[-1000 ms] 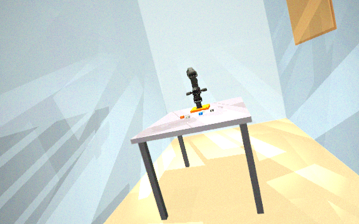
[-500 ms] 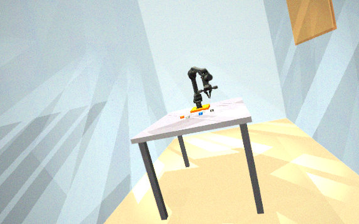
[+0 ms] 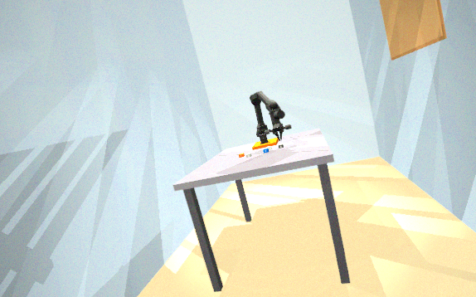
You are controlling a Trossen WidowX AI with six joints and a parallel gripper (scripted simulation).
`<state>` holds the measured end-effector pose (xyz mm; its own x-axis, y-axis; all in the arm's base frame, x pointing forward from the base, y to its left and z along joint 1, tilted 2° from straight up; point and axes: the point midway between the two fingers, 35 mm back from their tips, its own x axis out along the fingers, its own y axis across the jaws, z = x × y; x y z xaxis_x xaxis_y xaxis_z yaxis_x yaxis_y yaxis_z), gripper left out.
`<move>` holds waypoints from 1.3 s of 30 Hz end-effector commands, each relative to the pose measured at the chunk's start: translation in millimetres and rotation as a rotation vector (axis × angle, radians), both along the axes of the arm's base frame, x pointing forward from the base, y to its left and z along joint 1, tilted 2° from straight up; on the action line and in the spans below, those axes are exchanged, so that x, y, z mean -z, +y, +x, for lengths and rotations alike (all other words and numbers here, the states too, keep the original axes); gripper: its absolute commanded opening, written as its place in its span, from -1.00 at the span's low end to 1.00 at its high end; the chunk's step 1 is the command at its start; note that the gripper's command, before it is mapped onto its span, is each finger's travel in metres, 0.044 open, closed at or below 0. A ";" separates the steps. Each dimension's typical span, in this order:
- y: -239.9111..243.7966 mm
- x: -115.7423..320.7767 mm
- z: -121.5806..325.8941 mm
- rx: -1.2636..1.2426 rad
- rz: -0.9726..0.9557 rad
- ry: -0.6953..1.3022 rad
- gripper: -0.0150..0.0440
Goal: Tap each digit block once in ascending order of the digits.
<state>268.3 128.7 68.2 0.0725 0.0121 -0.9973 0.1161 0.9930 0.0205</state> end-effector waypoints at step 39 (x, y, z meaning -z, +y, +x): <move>43.6 -83.4 -11.2 0.001 -0.005 0.010 0.64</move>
